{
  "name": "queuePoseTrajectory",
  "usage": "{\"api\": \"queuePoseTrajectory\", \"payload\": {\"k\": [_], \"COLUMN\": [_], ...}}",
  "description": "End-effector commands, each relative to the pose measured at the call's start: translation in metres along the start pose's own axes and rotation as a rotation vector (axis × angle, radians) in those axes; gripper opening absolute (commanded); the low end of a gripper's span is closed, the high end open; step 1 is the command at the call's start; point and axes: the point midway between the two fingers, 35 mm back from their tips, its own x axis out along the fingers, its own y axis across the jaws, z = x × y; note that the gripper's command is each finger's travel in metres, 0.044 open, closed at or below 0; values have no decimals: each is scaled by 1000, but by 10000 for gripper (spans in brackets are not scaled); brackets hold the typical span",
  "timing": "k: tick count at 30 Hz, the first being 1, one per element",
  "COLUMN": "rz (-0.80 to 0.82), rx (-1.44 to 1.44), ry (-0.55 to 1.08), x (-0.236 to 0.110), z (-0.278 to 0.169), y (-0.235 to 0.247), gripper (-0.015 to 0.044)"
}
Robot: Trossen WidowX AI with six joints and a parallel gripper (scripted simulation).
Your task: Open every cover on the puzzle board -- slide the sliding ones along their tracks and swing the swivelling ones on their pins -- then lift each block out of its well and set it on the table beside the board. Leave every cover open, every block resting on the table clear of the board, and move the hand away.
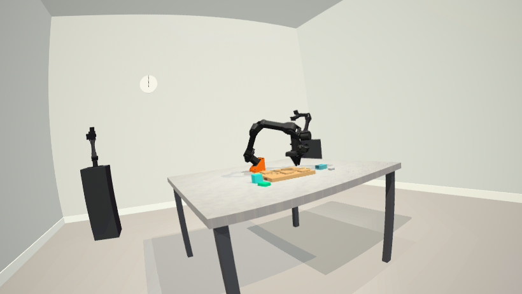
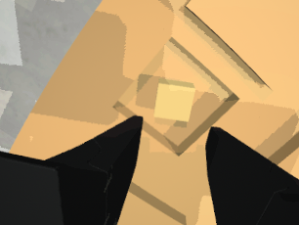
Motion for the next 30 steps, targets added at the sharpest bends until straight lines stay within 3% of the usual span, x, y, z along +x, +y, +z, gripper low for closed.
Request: {"api": "queuePoseTrajectory", "payload": {"k": [1, 30], "rz": [-4, -4], "rx": [-6, -6], "ry": [-3, -3], "x": [4, 12], "z": [0, 0], "y": [-1, -1], "gripper": [144, 144]}}
